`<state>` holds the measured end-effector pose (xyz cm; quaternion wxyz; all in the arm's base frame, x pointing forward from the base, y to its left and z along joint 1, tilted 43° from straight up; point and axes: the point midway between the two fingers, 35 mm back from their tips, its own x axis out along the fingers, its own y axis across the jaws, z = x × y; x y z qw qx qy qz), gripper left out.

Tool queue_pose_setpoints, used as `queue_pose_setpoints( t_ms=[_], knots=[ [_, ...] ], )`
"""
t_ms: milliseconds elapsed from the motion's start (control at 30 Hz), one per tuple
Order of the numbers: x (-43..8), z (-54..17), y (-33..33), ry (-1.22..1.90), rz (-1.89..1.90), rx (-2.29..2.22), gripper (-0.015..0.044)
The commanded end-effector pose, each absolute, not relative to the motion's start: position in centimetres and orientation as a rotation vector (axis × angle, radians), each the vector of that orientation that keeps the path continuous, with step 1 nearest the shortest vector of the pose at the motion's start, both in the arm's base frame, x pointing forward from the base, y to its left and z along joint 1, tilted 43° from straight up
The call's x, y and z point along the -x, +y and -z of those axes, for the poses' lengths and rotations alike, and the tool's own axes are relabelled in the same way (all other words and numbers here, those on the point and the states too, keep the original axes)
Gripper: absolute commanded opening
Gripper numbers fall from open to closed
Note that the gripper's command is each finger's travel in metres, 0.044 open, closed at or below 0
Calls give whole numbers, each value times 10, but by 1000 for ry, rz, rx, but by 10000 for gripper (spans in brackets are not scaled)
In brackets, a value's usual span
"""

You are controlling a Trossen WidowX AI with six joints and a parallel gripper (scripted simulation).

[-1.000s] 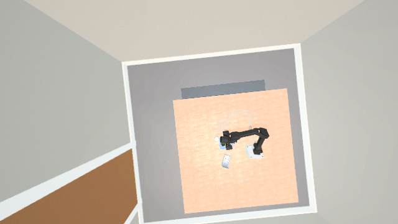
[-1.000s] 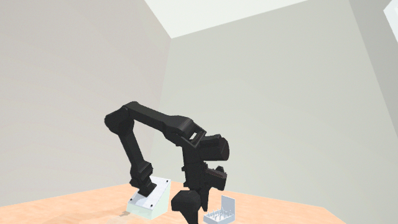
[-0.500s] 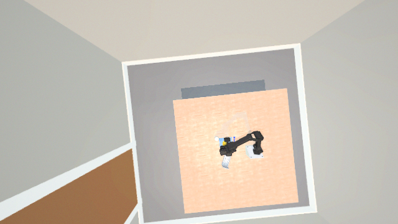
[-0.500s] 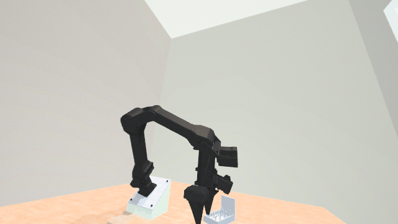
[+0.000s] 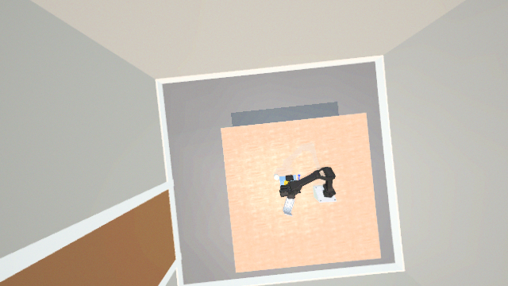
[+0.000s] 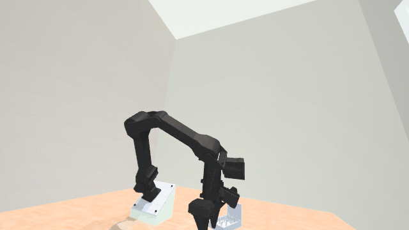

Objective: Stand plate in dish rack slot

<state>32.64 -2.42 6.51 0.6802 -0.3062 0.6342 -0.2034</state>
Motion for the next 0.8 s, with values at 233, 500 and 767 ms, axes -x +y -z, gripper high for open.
queue_pose_setpoints(
  t_ms=[233, 500, 767],
  knots=[
    [-328, -52, -37, 1425, 458, 699, 400],
    [-328, -43, -46, 1424, 459, 700, 400],
    [-328, -38, -51, 1424, 460, 701, 367]
  ],
)
